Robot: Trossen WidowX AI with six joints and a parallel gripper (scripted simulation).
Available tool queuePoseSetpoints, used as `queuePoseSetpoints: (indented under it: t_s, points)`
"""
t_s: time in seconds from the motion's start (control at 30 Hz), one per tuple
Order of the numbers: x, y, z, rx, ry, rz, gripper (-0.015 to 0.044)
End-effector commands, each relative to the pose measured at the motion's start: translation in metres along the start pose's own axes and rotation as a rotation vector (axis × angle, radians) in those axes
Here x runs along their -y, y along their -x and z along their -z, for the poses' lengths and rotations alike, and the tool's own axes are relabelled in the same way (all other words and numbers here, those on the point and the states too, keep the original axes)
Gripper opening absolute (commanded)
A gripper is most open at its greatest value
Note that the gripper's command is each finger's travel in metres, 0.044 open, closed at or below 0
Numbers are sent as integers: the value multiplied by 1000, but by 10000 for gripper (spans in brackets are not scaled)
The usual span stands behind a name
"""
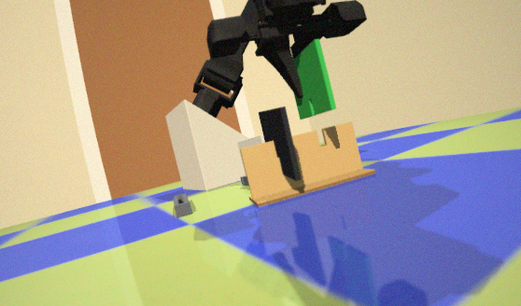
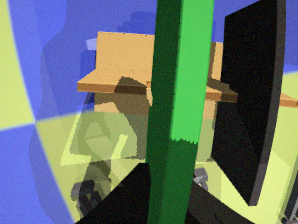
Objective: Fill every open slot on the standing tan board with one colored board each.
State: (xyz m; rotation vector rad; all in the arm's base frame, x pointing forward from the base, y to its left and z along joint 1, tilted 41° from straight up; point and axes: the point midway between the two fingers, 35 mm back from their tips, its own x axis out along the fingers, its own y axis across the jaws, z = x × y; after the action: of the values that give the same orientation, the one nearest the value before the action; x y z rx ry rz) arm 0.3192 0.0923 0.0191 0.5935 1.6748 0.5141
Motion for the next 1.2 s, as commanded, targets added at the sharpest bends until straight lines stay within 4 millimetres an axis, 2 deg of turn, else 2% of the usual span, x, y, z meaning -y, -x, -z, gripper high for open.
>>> queuePoseSetpoints:
  t_s: [0.0, 1.17]
  points:
    - [0, -4, 0, -5, -8, -4, 0]
    - [0, -20, 0, -5, -7, -5, 0]
